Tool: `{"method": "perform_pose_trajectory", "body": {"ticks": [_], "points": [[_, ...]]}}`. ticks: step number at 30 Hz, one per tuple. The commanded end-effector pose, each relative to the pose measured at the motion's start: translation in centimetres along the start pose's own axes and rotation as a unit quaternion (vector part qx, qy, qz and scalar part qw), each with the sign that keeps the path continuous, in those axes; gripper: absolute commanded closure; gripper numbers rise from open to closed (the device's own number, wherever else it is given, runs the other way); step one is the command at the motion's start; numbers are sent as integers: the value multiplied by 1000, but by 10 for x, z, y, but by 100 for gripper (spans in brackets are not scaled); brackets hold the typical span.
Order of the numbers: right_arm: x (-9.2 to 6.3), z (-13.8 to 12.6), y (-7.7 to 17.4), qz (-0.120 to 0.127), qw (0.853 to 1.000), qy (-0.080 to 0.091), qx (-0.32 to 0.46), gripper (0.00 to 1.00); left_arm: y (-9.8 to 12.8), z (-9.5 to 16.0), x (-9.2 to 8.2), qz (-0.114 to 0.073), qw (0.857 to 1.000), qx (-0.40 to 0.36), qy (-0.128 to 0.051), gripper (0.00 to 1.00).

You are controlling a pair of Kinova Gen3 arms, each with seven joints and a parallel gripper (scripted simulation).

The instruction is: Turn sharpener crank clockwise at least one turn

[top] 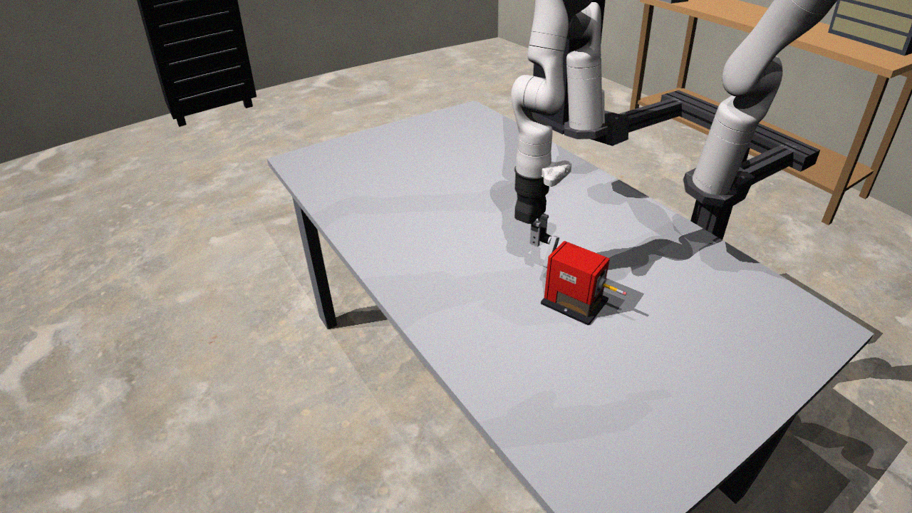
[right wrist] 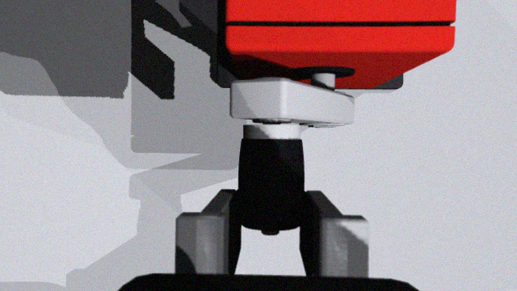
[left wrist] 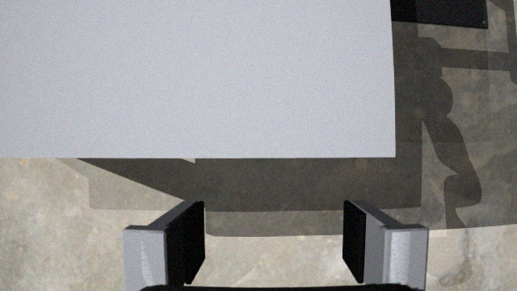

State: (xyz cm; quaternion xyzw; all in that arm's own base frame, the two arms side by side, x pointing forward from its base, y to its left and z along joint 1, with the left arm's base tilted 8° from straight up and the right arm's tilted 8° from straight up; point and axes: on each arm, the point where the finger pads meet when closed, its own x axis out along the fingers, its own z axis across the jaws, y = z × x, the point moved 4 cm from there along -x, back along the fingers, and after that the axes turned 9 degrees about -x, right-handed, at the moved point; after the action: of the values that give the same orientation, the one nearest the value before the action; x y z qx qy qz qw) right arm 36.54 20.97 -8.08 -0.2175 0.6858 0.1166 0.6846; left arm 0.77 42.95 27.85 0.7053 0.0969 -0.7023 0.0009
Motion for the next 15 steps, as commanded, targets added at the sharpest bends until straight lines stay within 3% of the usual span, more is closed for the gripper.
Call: {"method": "perform_pose_trajectory", "body": {"ticks": [1, 15], "points": [[-2, 3, 0, 0, 1000, -1, 0, 100, 0, 0, -1, -1, 1000, 0, 0, 0], [-5, 21, -3, 0, 1000, -1, 0, 100, 0, 0, -1, -1, 1000, 0, 0, 0]]}}
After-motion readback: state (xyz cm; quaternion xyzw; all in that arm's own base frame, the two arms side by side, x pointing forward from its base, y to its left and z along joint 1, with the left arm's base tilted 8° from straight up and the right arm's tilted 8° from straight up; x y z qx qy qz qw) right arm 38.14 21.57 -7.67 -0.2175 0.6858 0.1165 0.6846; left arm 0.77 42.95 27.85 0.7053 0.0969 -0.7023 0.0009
